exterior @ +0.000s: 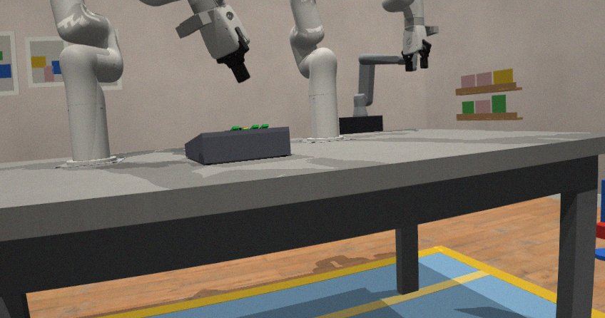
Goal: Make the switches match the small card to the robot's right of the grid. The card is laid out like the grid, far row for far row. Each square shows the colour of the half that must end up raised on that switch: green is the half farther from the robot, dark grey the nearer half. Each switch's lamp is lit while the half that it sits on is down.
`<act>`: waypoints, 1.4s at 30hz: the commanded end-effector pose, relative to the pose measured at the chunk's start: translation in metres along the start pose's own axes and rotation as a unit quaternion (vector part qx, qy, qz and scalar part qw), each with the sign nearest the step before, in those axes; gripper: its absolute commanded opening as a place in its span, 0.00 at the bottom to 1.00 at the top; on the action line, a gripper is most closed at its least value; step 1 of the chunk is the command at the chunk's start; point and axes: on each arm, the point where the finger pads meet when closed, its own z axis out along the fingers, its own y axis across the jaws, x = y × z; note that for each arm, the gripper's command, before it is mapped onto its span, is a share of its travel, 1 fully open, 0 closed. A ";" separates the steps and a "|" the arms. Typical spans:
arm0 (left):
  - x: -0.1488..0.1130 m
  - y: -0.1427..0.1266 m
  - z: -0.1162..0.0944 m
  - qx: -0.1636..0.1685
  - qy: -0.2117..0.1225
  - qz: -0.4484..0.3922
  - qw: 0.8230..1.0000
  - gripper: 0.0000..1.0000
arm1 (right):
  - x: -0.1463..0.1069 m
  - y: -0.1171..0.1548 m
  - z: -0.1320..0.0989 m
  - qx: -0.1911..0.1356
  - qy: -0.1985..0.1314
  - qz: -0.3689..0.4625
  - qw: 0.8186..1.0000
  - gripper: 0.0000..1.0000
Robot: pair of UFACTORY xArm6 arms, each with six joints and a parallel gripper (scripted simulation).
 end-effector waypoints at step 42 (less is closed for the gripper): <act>0.001 0.000 -0.002 0.000 0.002 0.000 1.000 1.00 | -0.012 -0.072 -0.014 0.036 -0.088 0.215 0.972 0.00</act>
